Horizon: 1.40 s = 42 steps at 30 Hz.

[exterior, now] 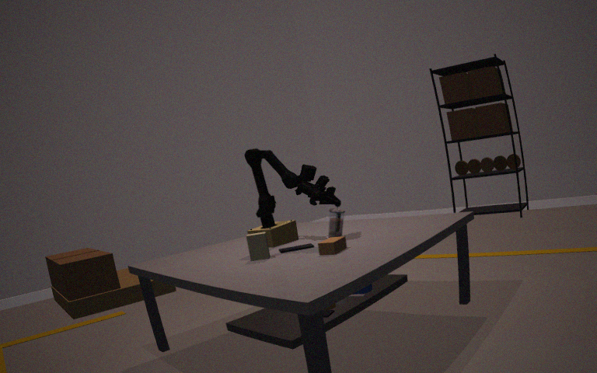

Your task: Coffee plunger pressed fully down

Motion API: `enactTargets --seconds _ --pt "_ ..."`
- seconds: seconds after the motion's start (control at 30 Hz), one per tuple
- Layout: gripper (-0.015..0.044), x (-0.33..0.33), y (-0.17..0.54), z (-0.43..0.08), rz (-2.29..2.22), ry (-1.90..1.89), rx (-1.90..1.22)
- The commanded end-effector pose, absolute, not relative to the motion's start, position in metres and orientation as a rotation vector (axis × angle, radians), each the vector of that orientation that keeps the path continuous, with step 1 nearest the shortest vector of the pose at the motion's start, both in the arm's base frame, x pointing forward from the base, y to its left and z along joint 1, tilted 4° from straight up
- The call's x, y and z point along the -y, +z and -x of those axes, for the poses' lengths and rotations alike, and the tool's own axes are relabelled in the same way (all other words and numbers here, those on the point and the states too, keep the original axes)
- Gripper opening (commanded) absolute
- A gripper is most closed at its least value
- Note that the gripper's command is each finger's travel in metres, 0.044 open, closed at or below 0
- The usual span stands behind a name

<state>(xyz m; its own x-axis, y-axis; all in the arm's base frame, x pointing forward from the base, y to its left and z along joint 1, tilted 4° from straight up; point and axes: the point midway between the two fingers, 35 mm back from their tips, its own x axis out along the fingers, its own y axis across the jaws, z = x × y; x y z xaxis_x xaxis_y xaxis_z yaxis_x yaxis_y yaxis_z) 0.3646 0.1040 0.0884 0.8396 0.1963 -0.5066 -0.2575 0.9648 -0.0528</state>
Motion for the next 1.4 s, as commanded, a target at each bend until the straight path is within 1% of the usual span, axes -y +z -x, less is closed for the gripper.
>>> enactTargets --seconds 0.0,0.13,0.53,0.57,0.77,0.9,1.1,1.37 --pt "0.0117 -0.104 0.088 -0.364 0.121 0.24 -0.523" --pt "0.0117 -0.104 0.088 -0.364 0.121 0.24 -0.523" --pt "0.0432 -0.104 0.088 -0.364 0.121 0.24 -0.523" --pt "0.044 -0.104 0.088 -0.364 0.121 0.24 -0.523" --pt "0.044 -0.105 0.095 -0.362 0.126 0.244 -0.523" --pt "0.044 -0.103 0.121 -0.351 0.126 0.243 -0.529" --pt "0.044 -0.096 0.165 -0.319 0.127 0.242 -0.541" --pt "0.044 -0.096 0.164 -0.318 0.127 0.242 -0.541"
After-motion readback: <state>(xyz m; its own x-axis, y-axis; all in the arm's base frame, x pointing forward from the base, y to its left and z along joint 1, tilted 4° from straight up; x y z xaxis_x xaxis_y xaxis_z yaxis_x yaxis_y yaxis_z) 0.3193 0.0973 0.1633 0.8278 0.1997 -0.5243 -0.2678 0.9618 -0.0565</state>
